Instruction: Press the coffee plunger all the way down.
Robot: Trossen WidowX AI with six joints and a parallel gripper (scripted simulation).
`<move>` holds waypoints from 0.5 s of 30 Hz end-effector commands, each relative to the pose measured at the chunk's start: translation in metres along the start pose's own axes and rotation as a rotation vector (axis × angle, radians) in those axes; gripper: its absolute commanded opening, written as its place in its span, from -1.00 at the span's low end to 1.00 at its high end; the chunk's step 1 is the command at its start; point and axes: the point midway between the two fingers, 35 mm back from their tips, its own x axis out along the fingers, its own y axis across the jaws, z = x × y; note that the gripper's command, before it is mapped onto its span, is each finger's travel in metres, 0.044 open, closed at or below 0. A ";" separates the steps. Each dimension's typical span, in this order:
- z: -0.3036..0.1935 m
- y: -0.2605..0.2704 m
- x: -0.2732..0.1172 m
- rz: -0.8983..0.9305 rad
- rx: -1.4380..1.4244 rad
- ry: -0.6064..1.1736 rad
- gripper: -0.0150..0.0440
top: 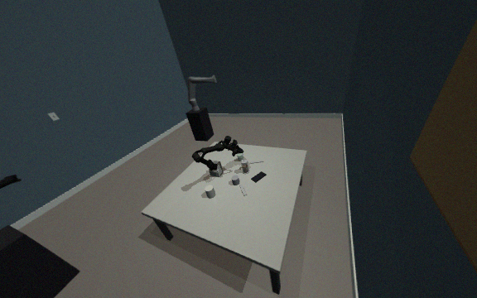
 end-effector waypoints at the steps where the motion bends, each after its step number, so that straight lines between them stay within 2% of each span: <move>1: 0.000 0.001 0.000 0.005 -0.004 -0.002 -0.07; 15: -0.005 0.002 0.005 0.005 -0.003 -0.001 -0.07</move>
